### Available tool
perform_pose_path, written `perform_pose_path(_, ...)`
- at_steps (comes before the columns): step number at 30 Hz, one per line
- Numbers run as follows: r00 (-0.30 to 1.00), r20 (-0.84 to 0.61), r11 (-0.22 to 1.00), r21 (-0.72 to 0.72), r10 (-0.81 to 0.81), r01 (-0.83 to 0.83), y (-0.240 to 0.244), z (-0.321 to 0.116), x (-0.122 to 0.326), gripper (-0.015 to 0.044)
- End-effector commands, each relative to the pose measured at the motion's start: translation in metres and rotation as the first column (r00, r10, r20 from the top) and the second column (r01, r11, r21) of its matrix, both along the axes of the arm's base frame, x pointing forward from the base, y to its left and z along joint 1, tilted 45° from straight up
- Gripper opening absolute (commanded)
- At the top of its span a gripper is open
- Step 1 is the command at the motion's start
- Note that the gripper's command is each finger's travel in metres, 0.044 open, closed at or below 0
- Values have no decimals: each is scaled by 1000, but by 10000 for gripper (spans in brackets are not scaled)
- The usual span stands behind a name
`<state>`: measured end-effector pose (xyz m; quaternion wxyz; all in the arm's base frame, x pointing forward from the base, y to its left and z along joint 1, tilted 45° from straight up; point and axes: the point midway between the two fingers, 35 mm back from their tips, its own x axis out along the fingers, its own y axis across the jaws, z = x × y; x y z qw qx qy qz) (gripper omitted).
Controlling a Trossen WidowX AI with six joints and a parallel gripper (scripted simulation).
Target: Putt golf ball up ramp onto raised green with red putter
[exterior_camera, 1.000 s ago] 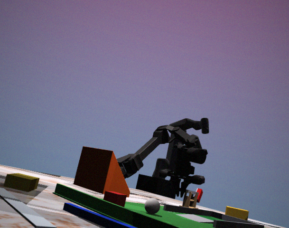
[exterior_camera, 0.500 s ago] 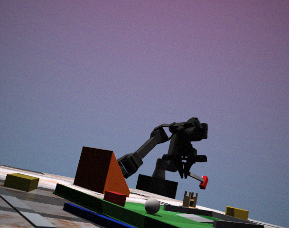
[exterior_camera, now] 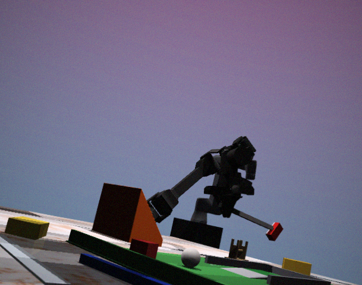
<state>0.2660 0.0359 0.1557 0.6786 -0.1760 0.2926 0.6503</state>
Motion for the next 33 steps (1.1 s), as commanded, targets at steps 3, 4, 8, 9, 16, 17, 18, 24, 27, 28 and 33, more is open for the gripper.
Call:
perform_pose_path(3,985,-123,993,-44,-118,113,-30,-20,14,0)
perform_pose_path(4,980,-145,990,-53,-139,132,-35,-24,16,0)
perform_pose_path(8,948,-229,974,-91,-221,206,-57,-39,22,0)
perform_pose_path(9,938,-250,969,-102,-242,223,-62,-43,23,0)
perform_pose_path(16,842,-382,925,-179,-380,336,-101,-73,27,0)
perform_pose_path(17,826,-399,917,-191,-399,351,-107,-77,27,0)
perform_pose_path(18,808,-416,909,-203,-417,365,-112,-82,27,0)
perform_pose_path(24,688,-507,854,-279,-519,439,-145,-109,23,0)
perform_pose_path(27,619,-546,823,-318,-564,470,-161,-123,20,0)
perform_pose_path(28,595,-558,813,-331,-578,479,-166,-127,18,0)
perform_pose_path(33,468,-610,758,-398,-640,517,-191,-152,8,0)
